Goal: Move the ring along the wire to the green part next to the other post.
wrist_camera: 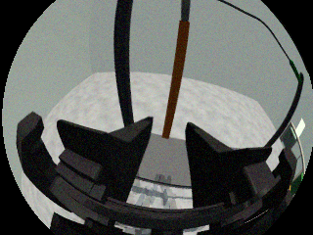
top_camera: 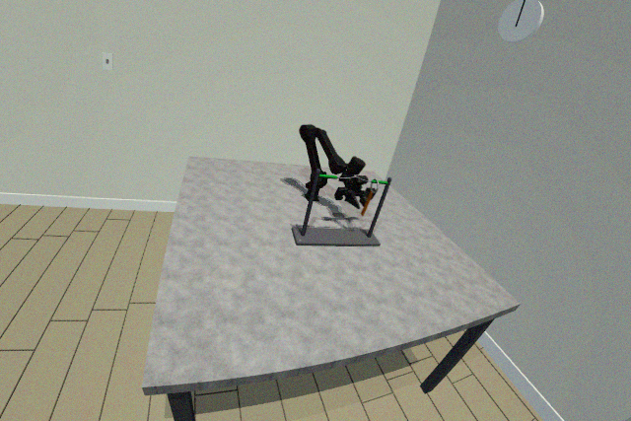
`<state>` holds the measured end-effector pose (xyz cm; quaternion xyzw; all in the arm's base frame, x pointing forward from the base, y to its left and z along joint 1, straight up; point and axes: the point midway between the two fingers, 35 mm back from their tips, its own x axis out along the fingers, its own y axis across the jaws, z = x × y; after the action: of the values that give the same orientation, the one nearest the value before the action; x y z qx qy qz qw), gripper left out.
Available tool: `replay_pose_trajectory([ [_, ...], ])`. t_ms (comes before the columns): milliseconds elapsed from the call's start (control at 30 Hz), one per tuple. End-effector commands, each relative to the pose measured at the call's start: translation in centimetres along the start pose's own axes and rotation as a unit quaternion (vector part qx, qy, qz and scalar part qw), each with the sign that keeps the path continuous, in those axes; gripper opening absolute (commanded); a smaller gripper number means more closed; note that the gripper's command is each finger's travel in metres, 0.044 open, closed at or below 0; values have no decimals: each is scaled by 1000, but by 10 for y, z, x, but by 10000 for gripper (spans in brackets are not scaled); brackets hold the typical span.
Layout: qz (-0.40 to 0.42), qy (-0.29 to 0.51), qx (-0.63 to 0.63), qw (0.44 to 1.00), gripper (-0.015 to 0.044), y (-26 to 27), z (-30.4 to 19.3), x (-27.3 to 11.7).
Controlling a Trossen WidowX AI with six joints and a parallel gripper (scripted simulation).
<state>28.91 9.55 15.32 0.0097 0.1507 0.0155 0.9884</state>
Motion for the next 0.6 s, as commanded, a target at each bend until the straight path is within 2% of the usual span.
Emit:
replay_pose_trajectory([
  [0,-3,1,2,1000,160,-1,-1,-1],
  [367,-3,1,2,1000,160,-1,-1,-1],
  [567,0,1,0,1000,317,1,0,-34],
])
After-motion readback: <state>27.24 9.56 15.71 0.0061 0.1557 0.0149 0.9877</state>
